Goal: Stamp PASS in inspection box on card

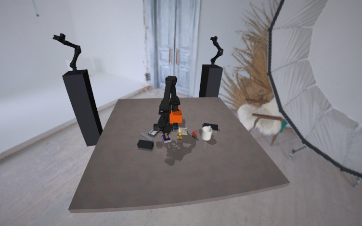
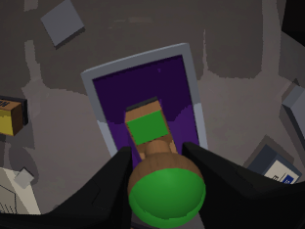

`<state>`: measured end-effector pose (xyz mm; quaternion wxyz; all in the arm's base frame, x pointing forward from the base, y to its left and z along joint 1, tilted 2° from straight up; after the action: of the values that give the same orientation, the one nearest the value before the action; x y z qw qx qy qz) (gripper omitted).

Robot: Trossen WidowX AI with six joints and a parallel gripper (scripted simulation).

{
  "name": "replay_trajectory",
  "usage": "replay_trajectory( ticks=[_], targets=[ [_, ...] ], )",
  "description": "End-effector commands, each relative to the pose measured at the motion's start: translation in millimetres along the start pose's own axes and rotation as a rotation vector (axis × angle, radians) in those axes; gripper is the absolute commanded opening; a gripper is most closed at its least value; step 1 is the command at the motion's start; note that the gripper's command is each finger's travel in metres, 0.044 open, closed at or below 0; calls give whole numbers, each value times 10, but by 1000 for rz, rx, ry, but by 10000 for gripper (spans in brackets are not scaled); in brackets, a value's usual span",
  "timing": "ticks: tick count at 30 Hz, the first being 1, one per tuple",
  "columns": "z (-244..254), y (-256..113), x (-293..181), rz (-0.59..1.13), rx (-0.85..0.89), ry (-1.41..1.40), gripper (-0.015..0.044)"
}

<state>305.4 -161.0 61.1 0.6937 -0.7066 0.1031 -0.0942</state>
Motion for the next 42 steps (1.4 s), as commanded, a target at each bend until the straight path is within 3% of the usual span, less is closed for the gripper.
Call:
replay_trajectory(
  ticks=[1,42],
  targets=[
    [-5,7,6,-4,-3,-1,0],
    [-5,-39,6,-4,-3,-1,0]
  ],
)
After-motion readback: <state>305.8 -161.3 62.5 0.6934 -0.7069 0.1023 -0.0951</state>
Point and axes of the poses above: the point midway between the two fingers, 35 mm back from their tips, its own y axis out along the fingers, its own z axis across the jaws, x = y × z, the point moved 7 cm from there along -y, back along the fingers, and after that the axes turned 6 degrees about y, right-handed, at the moved point
